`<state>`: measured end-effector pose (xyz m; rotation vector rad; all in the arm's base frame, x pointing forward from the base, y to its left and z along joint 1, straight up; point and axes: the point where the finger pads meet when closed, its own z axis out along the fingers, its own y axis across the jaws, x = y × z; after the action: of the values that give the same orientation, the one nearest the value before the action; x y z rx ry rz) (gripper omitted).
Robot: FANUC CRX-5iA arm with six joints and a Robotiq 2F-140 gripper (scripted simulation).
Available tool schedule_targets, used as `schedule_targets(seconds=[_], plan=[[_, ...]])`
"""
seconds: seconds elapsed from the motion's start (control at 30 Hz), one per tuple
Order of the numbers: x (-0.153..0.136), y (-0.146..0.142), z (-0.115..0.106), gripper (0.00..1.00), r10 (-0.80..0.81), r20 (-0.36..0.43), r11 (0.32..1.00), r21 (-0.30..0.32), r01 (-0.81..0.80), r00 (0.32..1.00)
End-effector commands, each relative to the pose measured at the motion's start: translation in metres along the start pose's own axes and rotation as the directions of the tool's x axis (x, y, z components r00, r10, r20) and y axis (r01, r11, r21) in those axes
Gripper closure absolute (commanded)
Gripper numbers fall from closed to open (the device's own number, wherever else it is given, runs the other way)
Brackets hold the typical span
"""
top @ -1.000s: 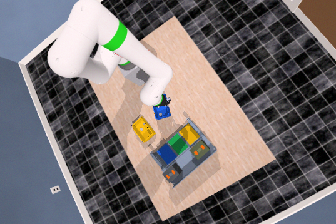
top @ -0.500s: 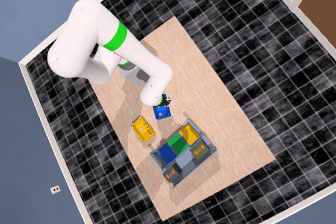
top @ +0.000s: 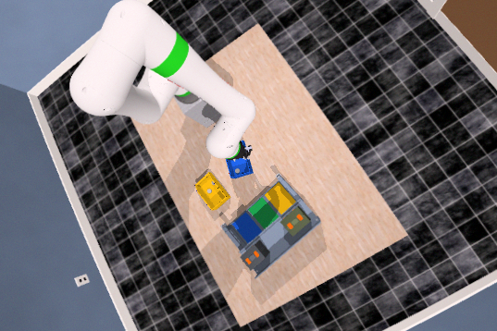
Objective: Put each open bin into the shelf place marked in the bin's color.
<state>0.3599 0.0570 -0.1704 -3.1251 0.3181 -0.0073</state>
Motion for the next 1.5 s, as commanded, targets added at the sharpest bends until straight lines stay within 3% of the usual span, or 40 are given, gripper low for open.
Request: schedule_targets(seconds=[0.0,1.47], plan=[[0.003,0.001,0.000,1.00,-0.012,0.000,1.000,0.000,0.012,1.000],[0.064,0.033,0.000,1.00,-0.304,0.000,0.953,0.000,0.304,0.953]])
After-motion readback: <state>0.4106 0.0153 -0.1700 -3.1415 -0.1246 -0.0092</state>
